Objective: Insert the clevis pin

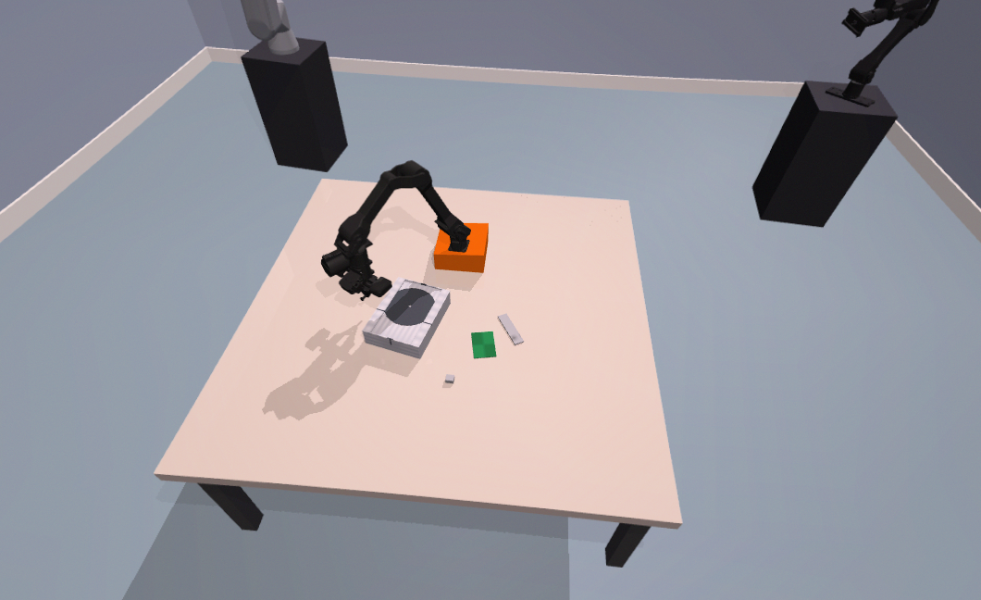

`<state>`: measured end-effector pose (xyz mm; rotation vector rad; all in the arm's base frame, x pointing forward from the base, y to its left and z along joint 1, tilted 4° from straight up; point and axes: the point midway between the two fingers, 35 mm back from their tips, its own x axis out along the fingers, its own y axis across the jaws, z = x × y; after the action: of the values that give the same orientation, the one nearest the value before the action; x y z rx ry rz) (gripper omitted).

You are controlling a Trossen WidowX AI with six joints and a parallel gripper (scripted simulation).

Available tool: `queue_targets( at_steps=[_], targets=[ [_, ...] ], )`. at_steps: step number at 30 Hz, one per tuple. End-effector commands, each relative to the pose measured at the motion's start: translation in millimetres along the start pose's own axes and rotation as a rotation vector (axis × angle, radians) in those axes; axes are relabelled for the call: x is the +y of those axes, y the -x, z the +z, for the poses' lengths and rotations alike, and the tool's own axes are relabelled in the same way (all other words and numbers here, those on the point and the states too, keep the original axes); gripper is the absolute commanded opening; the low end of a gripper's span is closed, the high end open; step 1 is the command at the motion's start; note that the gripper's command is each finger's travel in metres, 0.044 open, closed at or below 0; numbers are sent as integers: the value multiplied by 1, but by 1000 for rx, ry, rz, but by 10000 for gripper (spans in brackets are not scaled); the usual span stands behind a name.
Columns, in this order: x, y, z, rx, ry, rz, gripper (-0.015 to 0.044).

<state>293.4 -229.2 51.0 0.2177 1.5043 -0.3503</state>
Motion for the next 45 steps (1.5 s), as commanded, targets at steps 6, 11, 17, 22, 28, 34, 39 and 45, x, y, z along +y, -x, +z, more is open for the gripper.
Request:
queue_targets(
  at_steps=[6, 11, 17, 22, 28, 34, 39, 45],
  targets=[
    [-2, 1, 1, 1, -341, 2, 0],
    [-3, 1, 1, 1, -515, 2, 0],
    [-4, 1, 1, 1, -724, 2, 0],
    [-6, 1, 1, 1, -898, 2, 0],
    [-7, 2, 2, 1, -1106, 2, 0],
    [-8, 2, 2, 1, -1315, 2, 0],
    [-9, 2, 2, 1, -1489, 2, 0],
    [-11, 2, 3, 1, -1697, 2, 0]
  ],
)
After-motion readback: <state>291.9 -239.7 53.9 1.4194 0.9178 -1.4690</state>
